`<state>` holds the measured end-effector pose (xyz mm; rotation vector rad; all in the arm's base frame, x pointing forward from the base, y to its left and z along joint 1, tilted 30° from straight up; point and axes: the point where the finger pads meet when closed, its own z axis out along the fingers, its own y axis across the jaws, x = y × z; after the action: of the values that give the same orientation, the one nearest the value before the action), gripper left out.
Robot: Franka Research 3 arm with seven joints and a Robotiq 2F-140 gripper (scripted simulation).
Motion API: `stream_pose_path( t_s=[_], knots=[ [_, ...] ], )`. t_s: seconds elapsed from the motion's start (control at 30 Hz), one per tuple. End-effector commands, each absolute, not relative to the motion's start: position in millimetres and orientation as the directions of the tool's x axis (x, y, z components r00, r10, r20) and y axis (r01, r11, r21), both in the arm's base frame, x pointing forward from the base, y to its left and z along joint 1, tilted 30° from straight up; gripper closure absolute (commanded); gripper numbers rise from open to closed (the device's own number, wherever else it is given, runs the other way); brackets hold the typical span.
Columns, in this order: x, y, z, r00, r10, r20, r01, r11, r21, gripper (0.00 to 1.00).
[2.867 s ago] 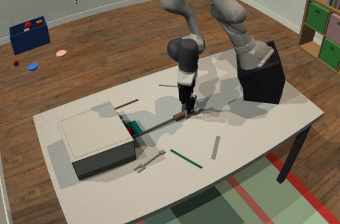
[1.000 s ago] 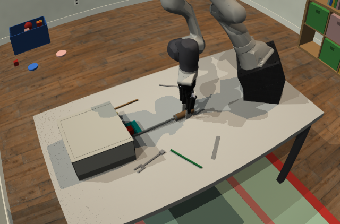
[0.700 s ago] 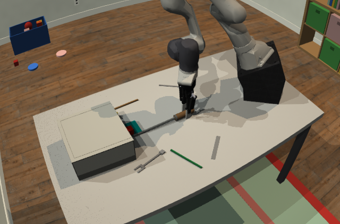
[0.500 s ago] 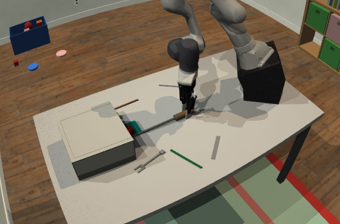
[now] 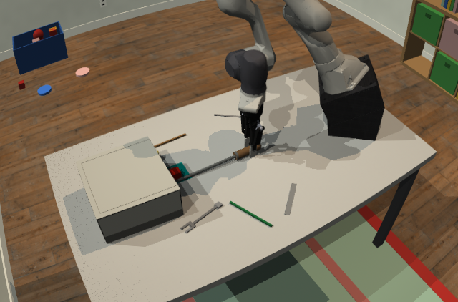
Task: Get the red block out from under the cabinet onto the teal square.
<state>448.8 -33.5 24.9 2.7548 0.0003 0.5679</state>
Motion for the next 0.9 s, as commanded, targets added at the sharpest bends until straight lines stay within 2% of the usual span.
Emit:
stream_pose_path(
  t_s=[0.0,0.87],
  knots=[
    [446.3,-38.6,26.6,0.918,0.053,0.392,-0.076,-0.949,0.306,1.00],
    [441.6,-47.8,27.8,0.918,0.049,0.394,-0.080,-0.949,0.304,1.00]
  ],
)
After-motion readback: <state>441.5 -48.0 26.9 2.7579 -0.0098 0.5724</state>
